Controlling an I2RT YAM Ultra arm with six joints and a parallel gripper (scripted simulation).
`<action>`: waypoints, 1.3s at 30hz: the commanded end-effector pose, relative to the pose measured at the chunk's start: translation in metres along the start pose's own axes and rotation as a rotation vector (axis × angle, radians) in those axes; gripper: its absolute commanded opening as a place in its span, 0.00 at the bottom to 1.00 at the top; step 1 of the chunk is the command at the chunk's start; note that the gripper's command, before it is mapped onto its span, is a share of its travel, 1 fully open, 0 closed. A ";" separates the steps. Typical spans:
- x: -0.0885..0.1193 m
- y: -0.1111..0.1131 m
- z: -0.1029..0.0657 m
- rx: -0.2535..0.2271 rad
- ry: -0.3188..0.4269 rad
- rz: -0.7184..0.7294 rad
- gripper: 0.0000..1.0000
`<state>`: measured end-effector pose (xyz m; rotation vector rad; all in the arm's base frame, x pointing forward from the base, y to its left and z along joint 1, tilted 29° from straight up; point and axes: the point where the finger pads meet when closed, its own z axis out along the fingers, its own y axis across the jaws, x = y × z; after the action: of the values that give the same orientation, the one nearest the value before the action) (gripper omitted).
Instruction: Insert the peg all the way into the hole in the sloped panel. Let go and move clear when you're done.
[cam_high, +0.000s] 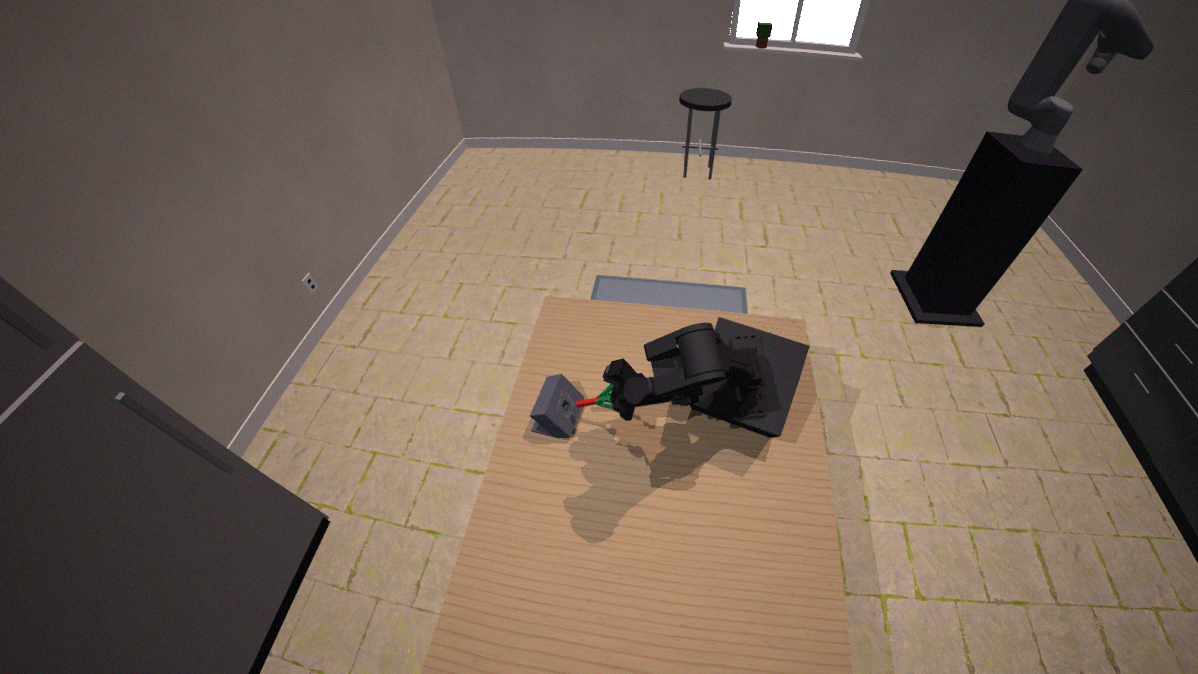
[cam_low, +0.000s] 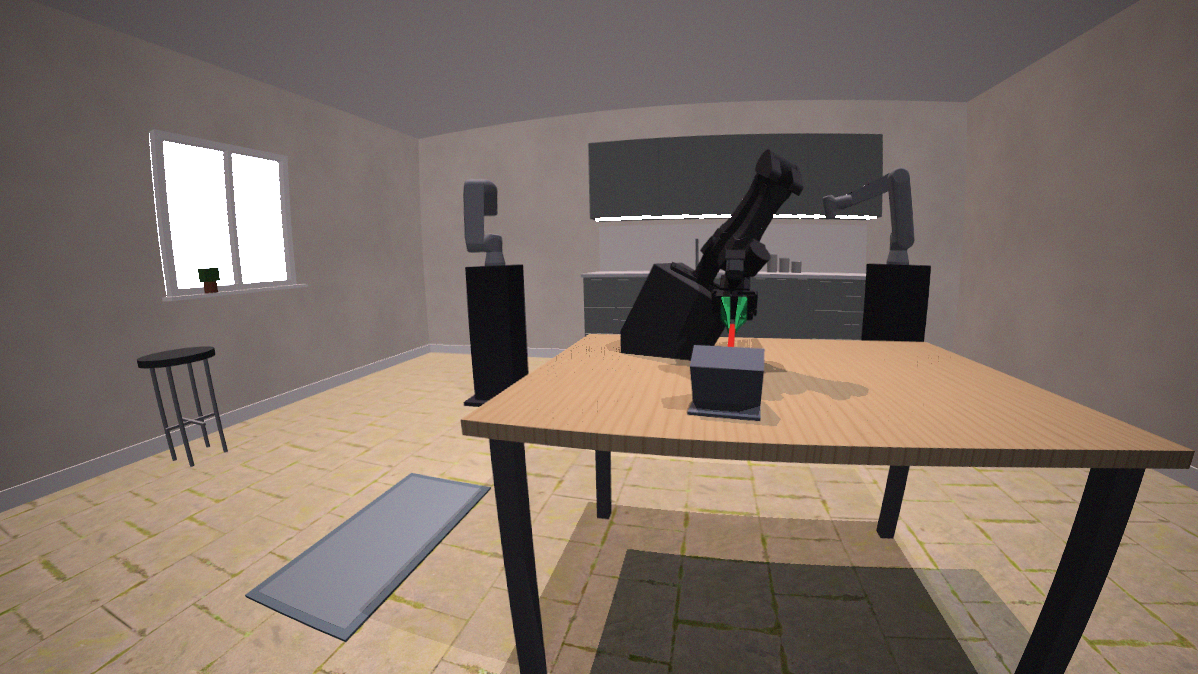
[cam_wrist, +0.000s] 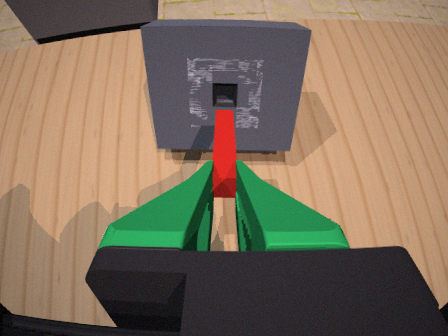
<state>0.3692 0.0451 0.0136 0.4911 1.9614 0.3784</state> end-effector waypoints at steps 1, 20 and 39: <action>-0.012 -0.002 0.009 0.006 -0.032 0.005 0.00; -0.014 -0.003 0.023 0.006 -0.033 0.005 0.00; -0.015 -0.004 0.041 0.006 -0.033 0.005 0.00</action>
<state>0.4006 0.0450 0.0026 0.4876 1.9587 0.3819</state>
